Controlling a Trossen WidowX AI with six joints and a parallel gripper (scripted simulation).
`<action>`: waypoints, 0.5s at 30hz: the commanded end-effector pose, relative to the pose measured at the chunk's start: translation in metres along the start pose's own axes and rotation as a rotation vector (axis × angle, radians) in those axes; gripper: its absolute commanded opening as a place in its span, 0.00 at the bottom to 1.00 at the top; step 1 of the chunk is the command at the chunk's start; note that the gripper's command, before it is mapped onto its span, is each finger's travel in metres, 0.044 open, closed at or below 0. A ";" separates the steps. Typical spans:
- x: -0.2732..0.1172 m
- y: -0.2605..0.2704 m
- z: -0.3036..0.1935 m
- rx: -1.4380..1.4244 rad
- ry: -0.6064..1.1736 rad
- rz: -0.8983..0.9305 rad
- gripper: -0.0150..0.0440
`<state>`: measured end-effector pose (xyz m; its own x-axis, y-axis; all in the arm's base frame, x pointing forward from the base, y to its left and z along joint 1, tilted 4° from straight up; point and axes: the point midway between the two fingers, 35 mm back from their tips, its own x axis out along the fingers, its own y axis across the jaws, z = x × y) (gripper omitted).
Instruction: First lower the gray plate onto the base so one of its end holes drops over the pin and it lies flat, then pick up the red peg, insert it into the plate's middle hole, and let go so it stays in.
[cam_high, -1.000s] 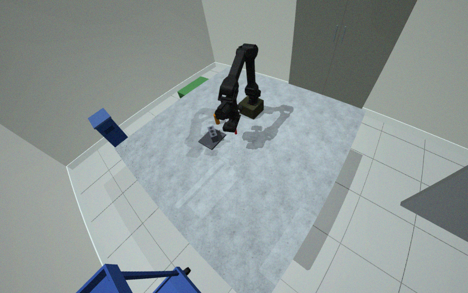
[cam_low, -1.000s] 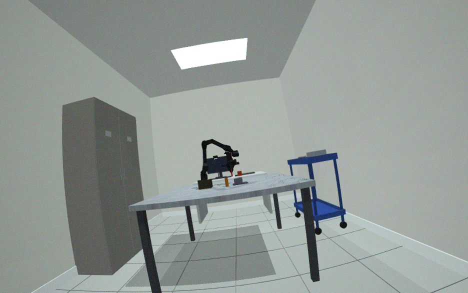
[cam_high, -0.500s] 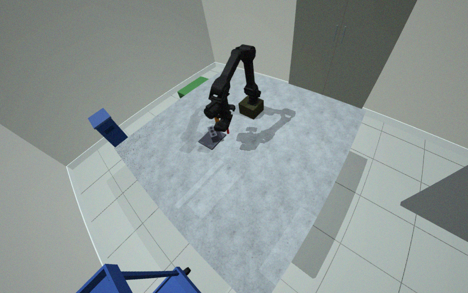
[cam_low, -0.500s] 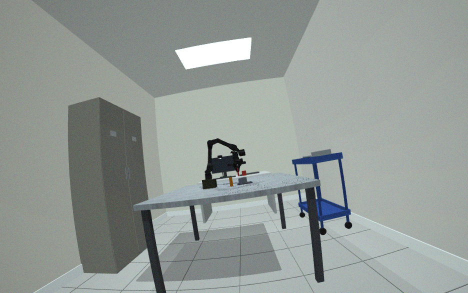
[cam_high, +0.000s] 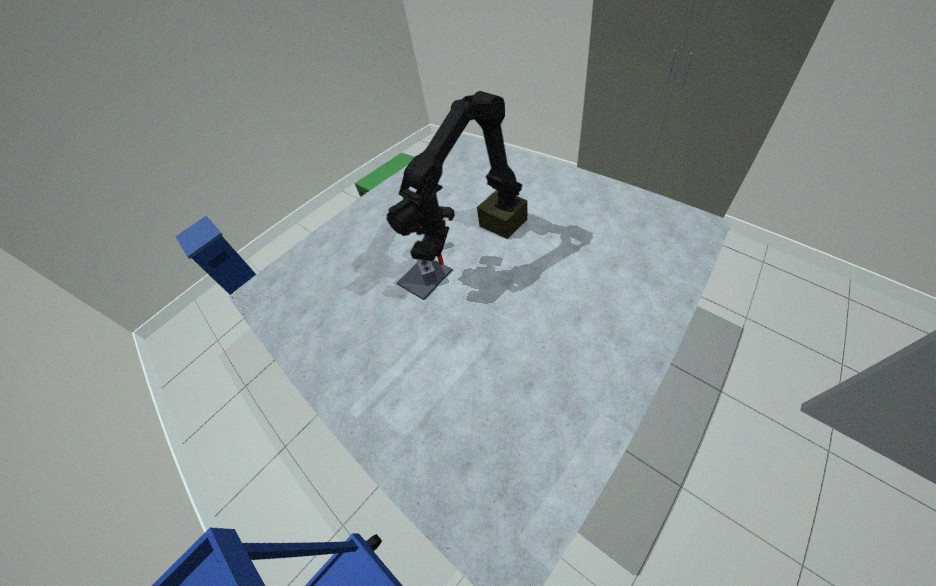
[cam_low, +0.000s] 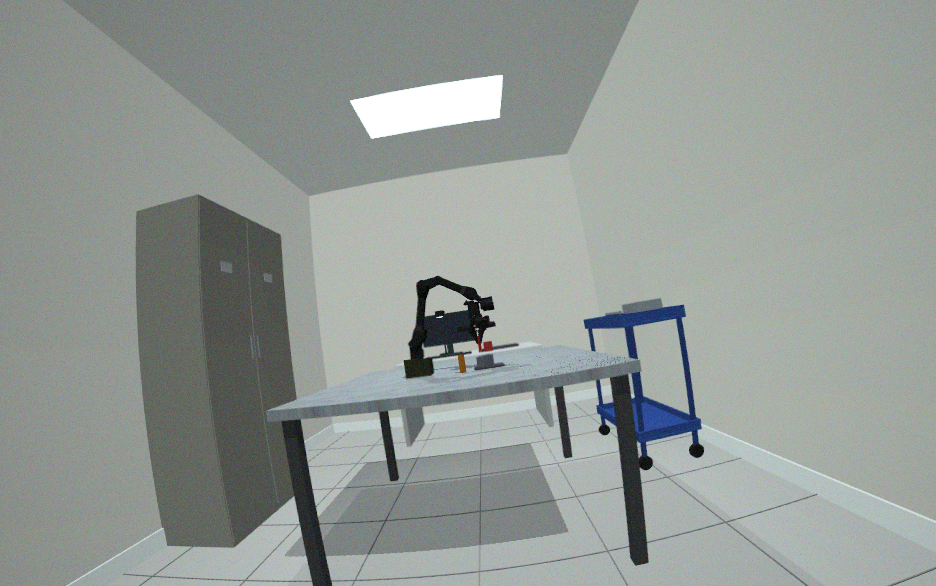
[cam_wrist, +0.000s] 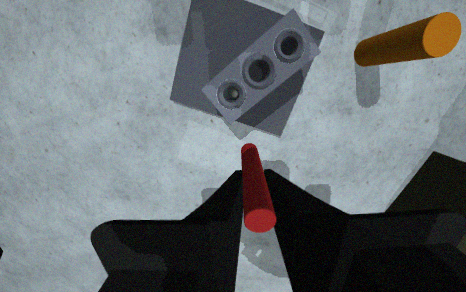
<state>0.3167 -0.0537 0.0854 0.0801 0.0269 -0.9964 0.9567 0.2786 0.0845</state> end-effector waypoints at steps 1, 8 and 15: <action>0.002 -0.002 0.013 -0.007 0.009 -0.005 0.25; 0.002 -0.005 0.034 -0.014 0.012 -0.003 0.25; 0.002 -0.010 0.053 -0.020 0.014 -0.001 0.25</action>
<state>0.3217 -0.0982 0.0844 0.0806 0.0323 -0.9962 0.9525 0.2921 0.0865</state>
